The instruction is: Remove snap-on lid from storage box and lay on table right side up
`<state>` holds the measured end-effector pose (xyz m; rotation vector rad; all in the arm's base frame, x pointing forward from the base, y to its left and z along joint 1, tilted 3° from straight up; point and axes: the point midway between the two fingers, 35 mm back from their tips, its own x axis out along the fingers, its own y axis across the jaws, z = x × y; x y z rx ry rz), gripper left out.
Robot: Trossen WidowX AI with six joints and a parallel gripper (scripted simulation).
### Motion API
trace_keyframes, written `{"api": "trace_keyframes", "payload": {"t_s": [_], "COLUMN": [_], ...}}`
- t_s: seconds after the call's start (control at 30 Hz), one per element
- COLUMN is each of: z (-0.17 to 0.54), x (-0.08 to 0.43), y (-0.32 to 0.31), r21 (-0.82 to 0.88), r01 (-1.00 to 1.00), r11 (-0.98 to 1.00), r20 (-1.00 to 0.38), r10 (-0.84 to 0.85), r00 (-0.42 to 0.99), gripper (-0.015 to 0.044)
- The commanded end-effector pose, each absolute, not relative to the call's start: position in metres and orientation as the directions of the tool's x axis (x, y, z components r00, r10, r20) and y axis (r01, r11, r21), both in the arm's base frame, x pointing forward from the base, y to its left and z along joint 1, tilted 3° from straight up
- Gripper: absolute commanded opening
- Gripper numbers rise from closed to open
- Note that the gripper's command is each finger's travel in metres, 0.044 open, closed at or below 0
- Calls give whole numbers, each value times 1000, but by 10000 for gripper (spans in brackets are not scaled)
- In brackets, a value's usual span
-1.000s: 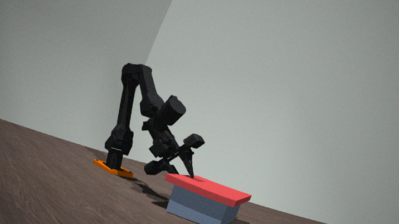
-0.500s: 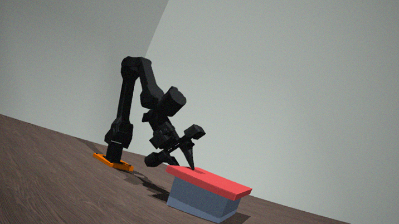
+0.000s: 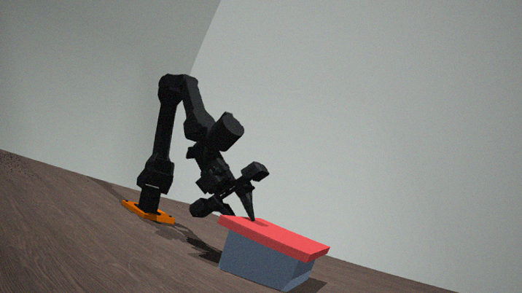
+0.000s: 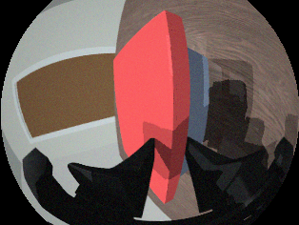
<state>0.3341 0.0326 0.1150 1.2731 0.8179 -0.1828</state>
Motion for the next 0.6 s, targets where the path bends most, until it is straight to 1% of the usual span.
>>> {"api": "trace_keyframes", "payload": {"t_s": [0.0, 0.57], "z": [115, 115], "x": [334, 336], "y": [33, 33], "r21": [773, 773], "r01": [547, 547], "r11": [321, 321], "r20": [-632, -631], "r10": [308, 308], "r00": [712, 712], "gripper": [0, 0]}}
